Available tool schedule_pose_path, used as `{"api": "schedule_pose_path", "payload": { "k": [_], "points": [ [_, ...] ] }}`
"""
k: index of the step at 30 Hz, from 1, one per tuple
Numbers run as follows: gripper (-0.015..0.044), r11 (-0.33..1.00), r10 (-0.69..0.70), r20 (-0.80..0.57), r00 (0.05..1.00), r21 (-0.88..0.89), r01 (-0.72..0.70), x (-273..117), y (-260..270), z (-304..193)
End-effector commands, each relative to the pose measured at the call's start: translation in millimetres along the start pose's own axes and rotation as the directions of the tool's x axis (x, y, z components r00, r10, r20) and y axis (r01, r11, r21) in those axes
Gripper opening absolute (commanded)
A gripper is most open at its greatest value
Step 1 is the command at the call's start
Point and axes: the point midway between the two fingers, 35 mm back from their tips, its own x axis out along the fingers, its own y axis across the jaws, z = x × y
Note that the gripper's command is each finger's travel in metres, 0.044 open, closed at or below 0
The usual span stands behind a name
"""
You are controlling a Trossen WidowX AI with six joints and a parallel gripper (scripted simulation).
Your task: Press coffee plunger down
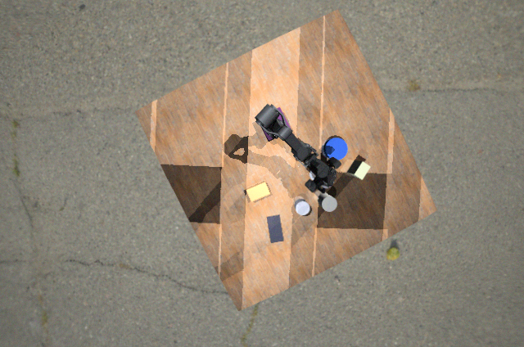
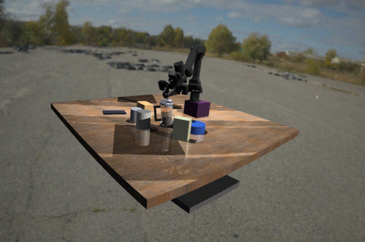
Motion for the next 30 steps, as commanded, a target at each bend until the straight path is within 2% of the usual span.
{"api": "schedule_pose_path", "payload": {
  "k": [1, 30],
  "points": [
    [0.0124, 1.000, 0.000, -0.028, 1.000, -0.010, -0.001, 3.9, 0.0, -7.3],
    [0.0124, 1.000, 0.000, -0.008, 1.000, -0.001, 0.000, 5.7, -0.1, 1.6]
  ]
}}
